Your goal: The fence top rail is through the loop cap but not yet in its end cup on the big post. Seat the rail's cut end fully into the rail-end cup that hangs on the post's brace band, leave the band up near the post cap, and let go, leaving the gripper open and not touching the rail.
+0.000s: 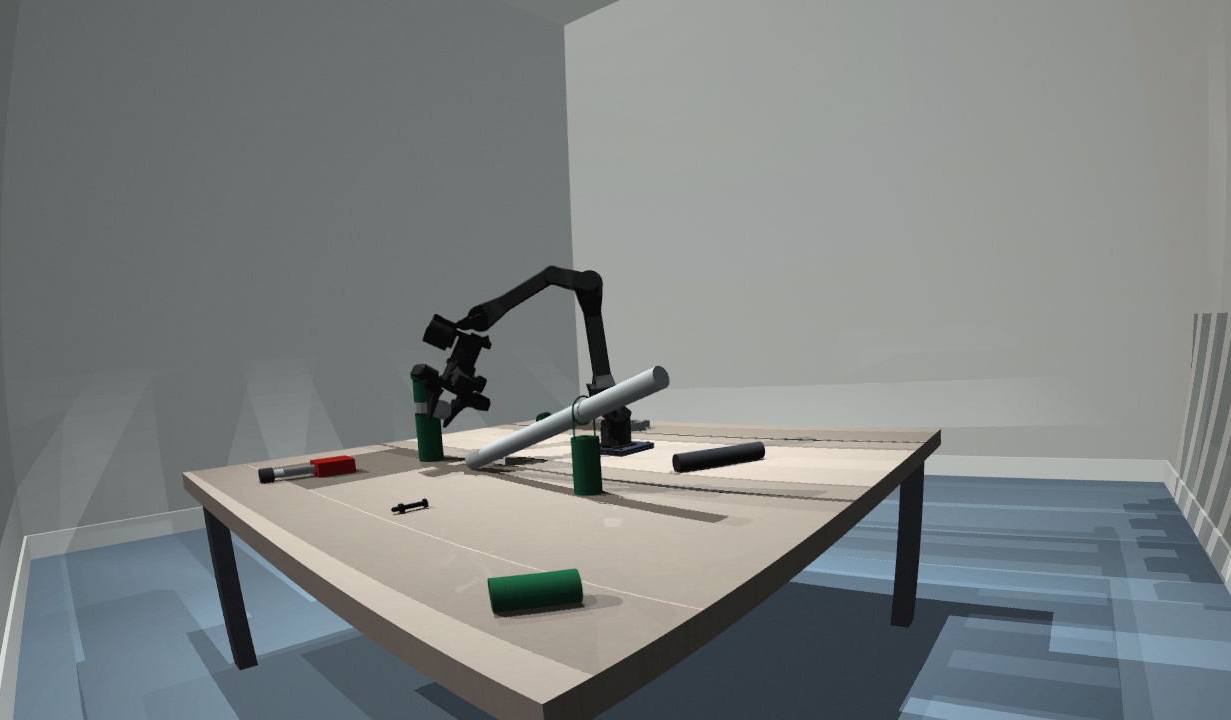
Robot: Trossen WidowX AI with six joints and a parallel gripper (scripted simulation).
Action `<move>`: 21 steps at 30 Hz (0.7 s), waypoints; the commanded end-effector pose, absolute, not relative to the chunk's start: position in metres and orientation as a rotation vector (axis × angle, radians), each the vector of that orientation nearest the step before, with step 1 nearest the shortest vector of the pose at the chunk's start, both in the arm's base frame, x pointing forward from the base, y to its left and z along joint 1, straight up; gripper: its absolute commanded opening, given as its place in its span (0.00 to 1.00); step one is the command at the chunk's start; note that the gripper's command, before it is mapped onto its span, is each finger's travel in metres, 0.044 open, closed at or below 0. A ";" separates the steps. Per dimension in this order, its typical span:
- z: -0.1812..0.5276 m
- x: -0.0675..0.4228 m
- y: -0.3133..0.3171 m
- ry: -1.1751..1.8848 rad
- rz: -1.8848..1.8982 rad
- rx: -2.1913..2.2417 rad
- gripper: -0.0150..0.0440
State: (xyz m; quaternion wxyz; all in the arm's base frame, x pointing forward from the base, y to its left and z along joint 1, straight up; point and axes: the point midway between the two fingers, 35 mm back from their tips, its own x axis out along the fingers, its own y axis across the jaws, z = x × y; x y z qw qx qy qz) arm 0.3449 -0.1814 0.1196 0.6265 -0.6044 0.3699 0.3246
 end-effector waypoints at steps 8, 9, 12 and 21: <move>0.121 0.337 -0.182 0.806 0.795 -1.427 0.25; 0.121 0.337 -0.182 0.802 0.800 -1.430 0.25; 0.120 0.334 -0.182 0.781 0.826 -1.447 0.25; 0.120 0.330 -0.183 0.755 0.856 -1.468 0.25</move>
